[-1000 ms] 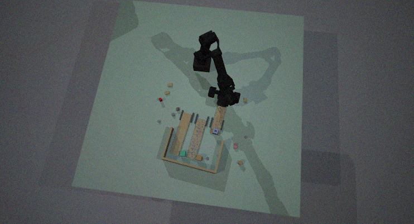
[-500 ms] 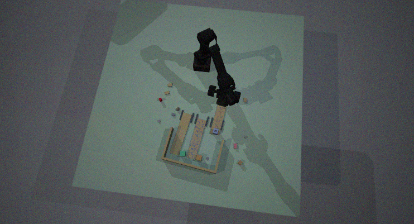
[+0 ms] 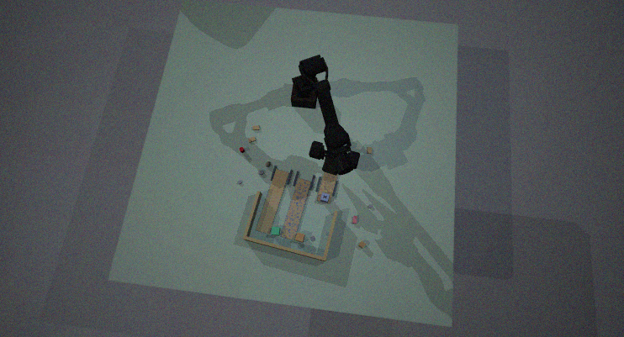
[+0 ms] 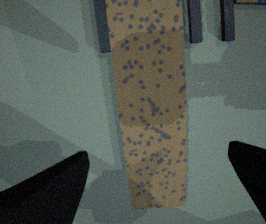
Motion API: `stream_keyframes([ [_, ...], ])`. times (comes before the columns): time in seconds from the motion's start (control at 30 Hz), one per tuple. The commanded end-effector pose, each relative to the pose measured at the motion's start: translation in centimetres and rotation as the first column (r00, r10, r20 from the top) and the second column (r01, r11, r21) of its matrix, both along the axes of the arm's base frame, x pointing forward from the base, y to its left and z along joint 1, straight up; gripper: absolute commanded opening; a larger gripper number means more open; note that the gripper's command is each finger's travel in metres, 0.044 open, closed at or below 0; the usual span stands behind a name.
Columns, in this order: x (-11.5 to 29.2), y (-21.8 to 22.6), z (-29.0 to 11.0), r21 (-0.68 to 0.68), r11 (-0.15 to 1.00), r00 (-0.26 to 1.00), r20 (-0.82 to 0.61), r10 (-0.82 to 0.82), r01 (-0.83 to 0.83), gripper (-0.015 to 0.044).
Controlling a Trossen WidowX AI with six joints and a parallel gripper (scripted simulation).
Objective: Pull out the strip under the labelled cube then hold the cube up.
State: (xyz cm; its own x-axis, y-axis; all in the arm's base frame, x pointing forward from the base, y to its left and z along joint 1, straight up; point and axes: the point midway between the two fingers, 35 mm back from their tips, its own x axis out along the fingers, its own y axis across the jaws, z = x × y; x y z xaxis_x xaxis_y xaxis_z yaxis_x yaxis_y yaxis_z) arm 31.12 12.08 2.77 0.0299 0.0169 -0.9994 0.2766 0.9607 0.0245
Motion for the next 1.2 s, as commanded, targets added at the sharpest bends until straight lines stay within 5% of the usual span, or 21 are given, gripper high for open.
stream_keyframes([
  [0.0, 1.5, -0.4, 0.2, 0.001, 1.000, 1.000, -0.001, 0.004, -0.004, 0.0440],
  [1.17, 14.0, -3.5, 2.1, -0.002, 1.000, 1.000, 0.010, 0.004, -0.004, 0.0414],
])
